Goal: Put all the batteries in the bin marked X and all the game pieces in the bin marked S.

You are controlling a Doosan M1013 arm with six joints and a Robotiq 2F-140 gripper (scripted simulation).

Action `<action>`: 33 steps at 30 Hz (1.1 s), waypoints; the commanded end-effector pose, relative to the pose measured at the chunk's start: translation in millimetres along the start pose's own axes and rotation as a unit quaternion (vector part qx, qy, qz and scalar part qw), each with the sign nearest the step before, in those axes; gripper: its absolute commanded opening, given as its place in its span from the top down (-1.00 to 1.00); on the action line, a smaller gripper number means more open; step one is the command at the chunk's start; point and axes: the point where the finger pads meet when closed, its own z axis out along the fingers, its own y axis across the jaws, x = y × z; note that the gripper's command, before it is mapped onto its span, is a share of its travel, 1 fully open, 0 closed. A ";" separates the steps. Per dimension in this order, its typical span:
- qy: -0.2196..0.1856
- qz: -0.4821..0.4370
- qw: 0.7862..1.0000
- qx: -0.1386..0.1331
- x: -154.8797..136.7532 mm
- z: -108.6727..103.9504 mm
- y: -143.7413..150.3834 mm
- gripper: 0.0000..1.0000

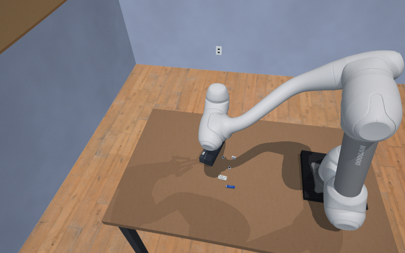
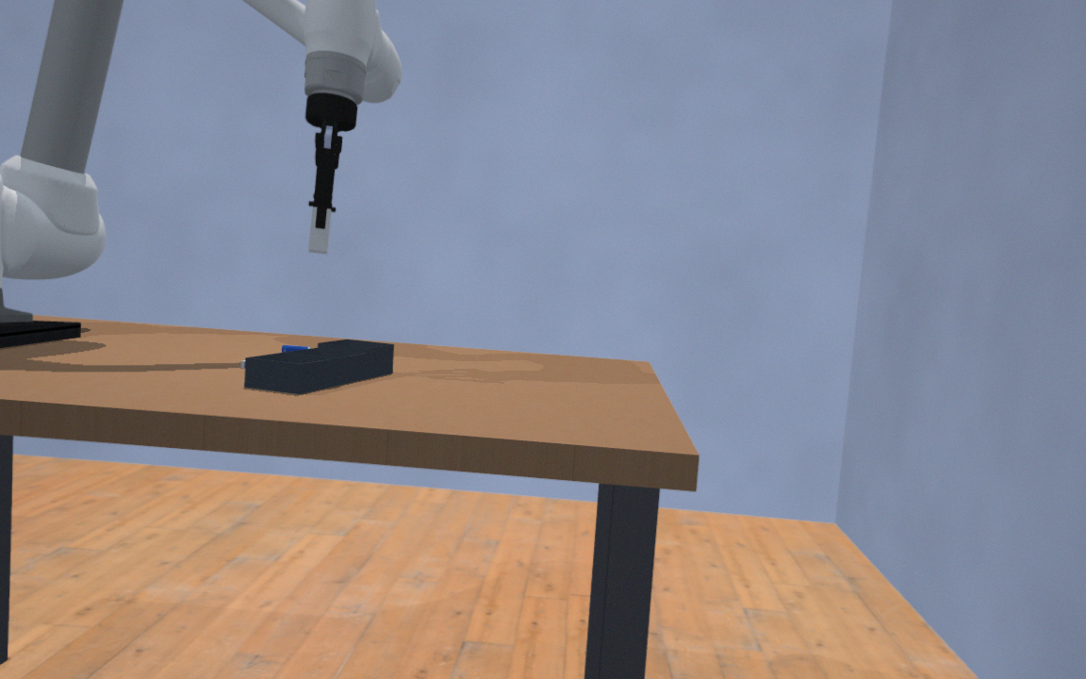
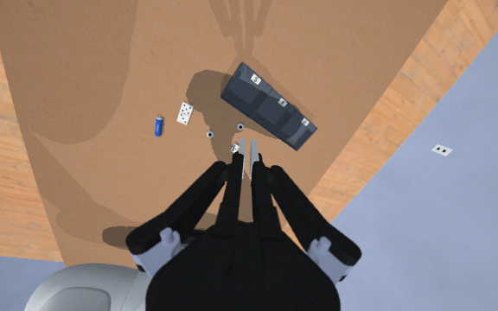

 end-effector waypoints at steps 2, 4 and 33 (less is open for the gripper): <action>0.004 0.019 1.000 0.010 -8.6 -1.7 -9.9 0.89; 0.008 0.063 0.997 0.033 -18.4 -4.3 -23.1 0.89; 0.000 0.312 0.947 0.082 -33.0 50.8 29.1 0.89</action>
